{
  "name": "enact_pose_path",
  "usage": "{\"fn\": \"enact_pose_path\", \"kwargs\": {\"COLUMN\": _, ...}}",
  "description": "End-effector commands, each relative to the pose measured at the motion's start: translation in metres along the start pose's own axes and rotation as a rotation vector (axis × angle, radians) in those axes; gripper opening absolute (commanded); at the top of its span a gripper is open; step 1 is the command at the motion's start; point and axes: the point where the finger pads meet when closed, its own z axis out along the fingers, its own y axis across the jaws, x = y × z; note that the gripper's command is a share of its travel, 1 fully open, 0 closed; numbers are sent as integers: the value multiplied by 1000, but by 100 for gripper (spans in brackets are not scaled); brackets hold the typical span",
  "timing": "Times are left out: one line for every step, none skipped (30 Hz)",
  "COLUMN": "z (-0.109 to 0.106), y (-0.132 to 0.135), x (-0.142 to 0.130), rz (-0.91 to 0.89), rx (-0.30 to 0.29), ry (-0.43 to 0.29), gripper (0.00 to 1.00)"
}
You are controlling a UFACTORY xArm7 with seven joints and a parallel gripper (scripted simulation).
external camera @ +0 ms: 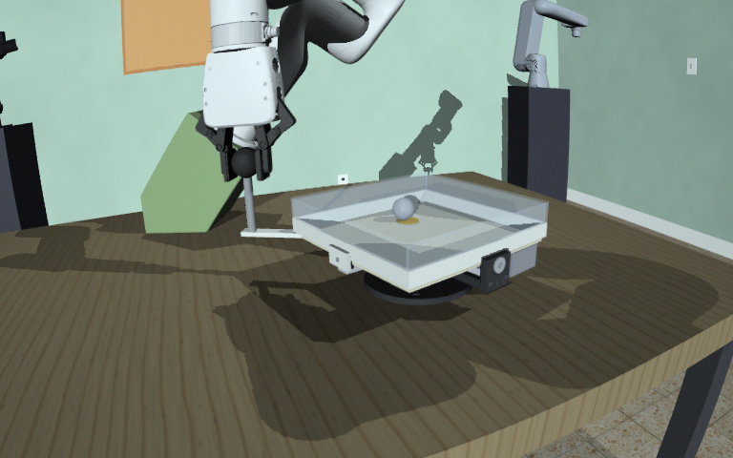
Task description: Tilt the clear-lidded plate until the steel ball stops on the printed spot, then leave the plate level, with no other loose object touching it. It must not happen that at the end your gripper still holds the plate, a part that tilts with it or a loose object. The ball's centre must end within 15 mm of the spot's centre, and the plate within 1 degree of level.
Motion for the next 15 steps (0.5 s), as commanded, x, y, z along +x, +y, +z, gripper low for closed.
{"fn": "enact_pose_path", "kwargs": {"z": -1, "y": 0, "x": -1, "rz": 0, "rx": 0, "ry": 5, "gripper": 0}}
{"fn": "enact_pose_path", "kwargs": {"z": -1, "y": 0, "x": -1, "rz": 0, "rx": 0, "ry": 5, "gripper": 0}}
{"fn": "enact_pose_path", "kwargs": {"z": -1, "y": 0, "x": -1, "rz": 0, "rx": 0, "ry": 5, "gripper": 0}}
{"fn": "enact_pose_path", "kwargs": {"z": -2, "y": 0, "x": -2, "rz": 0, "rx": 0, "ry": 5, "gripper": 0}}
{"fn": "enact_pose_path", "kwargs": {"z": -2, "y": 0, "x": -2, "rz": 0, "rx": 0, "ry": 5, "gripper": 0}}
{"fn": "enact_pose_path", "kwargs": {"z": -2, "y": 0, "x": -2, "rz": 0, "rx": 0, "ry": 5, "gripper": 0}}
{"fn": "enact_pose_path", "kwargs": {"z": -2, "y": 0, "x": -2, "rz": 0, "rx": 0, "ry": 5, "gripper": 0}}
{"fn": "enact_pose_path", "kwargs": {"z": -2, "y": 0, "x": -2, "rz": 0, "rx": 0, "ry": 5, "gripper": 0}}
{"fn": "enact_pose_path", "kwargs": {"z": -2, "y": 0, "x": -2, "rz": 0, "rx": 0, "ry": 5, "gripper": 0}}
{"fn": "enact_pose_path", "kwargs": {"z": -2, "y": 0, "x": -2, "rz": 0, "rx": 0, "ry": 5, "gripper": 0}}
{"fn": "enact_pose_path", "kwargs": {"z": -2, "y": 0, "x": -2, "rz": 0, "rx": 0, "ry": 5, "gripper": 0}}
{"fn": "enact_pose_path", "kwargs": {"z": -2, "y": 0, "x": -2, "rz": 0, "rx": 0, "ry": 5, "gripper": 0}}
{"fn": "enact_pose_path", "kwargs": {"z": -2, "y": 0, "x": -2, "rz": 0, "rx": 0, "ry": 5, "gripper": 0}}
{"fn": "enact_pose_path", "kwargs": {"z": -2, "y": 0, "x": -2, "rz": 0, "rx": 0, "ry": 5, "gripper": 0}}
{"fn": "enact_pose_path", "kwargs": {"z": -2, "y": 0, "x": -1, "rz": 0, "rx": 0, "ry": 5, "gripper": 0}}
